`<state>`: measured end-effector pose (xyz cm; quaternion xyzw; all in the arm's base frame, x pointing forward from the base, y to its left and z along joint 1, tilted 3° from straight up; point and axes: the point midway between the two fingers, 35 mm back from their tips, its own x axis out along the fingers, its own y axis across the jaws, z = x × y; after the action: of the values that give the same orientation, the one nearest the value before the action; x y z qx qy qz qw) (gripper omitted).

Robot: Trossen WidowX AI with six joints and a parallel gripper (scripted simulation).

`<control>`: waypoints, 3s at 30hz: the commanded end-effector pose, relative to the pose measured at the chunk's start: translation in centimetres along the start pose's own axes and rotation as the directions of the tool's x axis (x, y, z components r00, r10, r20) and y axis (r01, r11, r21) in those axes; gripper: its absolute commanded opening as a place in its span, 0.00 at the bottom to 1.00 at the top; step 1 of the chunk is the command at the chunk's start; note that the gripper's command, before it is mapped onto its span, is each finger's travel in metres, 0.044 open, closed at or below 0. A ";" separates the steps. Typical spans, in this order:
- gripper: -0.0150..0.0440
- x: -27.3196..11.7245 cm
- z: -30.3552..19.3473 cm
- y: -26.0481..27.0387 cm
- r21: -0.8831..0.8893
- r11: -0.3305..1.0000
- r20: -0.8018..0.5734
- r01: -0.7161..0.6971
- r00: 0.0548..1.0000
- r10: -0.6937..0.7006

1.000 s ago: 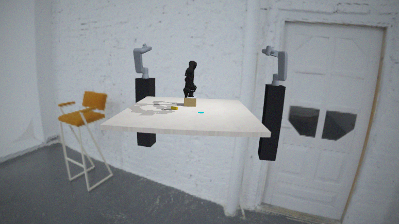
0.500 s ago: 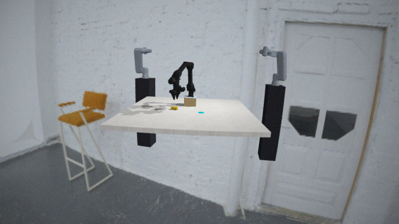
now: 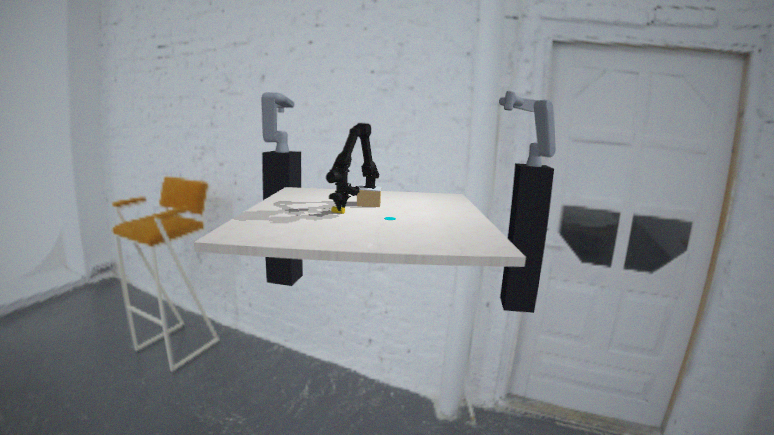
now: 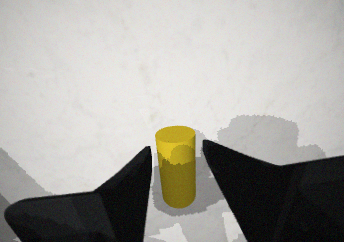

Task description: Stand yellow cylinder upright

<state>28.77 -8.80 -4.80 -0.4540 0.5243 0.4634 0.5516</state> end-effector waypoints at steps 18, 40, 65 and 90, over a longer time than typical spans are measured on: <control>0.43 -3.3 0.0 -0.5 0.005 1.000 0.004 0.000 1.000 0.000; 0.43 -10.4 0.0 -0.1 0.004 1.000 0.004 0.000 1.000 -0.001; 0.43 -11.5 5.7 -1.8 0.020 1.000 0.006 0.002 1.000 -0.002; 0.43 -12.2 13.2 -2.3 0.038 0.999 0.012 0.003 1.000 -0.004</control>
<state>32.76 2.48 7.78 -0.4450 0.5273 0.4557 0.5624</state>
